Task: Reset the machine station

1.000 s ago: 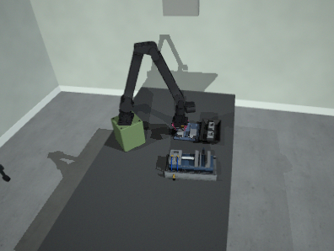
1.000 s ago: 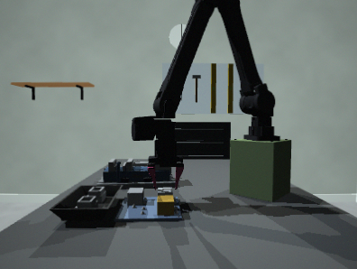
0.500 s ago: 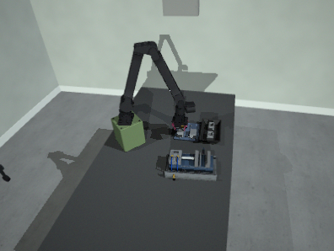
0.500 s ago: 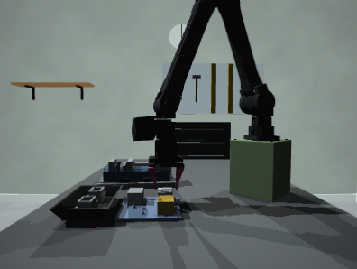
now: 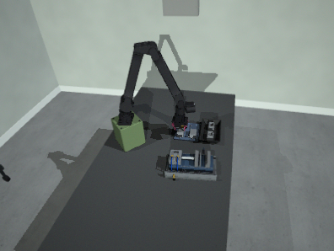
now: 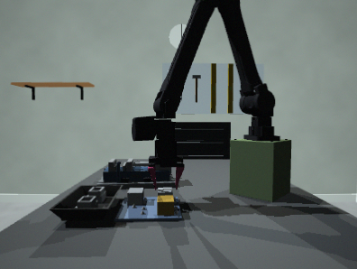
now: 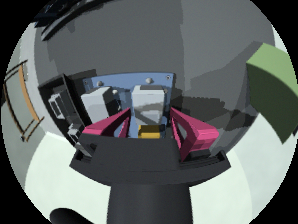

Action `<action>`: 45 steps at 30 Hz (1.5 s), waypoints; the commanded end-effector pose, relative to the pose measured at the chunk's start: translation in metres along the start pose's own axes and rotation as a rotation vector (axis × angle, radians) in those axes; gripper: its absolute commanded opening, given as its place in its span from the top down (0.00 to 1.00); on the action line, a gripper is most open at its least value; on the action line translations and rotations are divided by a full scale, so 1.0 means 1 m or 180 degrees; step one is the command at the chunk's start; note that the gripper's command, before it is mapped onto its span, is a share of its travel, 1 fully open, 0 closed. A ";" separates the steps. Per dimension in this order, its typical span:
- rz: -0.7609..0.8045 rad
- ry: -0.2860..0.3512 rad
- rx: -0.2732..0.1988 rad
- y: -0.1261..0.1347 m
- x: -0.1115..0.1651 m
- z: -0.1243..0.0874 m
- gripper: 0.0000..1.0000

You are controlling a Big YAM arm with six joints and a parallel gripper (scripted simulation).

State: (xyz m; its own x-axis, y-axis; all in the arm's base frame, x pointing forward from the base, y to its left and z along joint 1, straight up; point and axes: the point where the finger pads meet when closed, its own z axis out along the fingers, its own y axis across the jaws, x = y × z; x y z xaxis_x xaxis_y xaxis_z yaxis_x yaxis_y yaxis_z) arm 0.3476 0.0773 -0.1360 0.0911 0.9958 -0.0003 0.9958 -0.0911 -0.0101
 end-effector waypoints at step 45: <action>0.0008 -0.0012 -0.0002 0.005 0.004 0.002 0.36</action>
State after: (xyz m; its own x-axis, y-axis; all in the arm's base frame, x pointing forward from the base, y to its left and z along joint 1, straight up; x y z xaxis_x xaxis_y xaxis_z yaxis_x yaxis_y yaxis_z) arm 0.3539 0.0787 -0.1342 0.0911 0.9958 0.0021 0.9958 -0.0911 -0.0023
